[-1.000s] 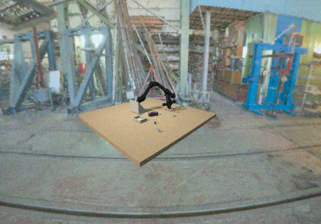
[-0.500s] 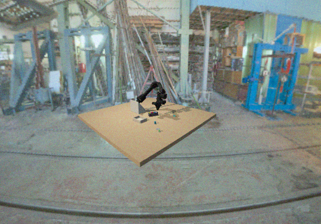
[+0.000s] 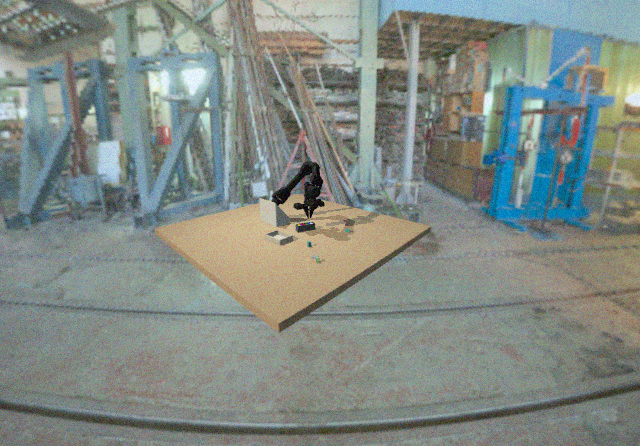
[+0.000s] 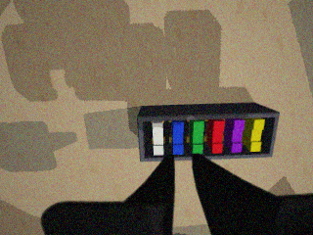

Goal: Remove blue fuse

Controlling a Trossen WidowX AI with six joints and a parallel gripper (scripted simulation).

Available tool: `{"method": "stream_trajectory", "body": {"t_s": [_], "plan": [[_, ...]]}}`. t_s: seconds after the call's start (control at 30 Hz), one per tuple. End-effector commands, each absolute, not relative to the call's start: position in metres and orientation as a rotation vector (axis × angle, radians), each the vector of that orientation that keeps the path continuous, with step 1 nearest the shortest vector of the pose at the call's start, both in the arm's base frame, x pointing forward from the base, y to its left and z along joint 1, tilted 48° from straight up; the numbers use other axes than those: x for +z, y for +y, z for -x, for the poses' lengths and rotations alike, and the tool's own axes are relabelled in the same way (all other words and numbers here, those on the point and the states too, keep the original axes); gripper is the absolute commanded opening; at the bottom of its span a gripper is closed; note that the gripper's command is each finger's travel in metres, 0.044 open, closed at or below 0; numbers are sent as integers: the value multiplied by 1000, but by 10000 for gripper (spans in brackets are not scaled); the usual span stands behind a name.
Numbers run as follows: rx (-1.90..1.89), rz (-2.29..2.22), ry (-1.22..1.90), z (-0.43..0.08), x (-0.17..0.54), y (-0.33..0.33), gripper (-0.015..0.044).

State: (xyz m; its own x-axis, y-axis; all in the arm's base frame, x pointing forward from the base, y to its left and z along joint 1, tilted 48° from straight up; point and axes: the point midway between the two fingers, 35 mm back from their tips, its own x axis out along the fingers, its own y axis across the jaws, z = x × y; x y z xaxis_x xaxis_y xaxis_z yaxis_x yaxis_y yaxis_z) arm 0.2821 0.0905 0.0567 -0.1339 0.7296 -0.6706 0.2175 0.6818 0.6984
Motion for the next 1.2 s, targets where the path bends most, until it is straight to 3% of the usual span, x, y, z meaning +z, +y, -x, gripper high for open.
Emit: {"method": "stream_trajectory", "body": {"t_s": [0.0,1.17], "plan": [[527,-783,1690,-282,54,93,60],[528,-784,1690,-277,36,113,60]]}}
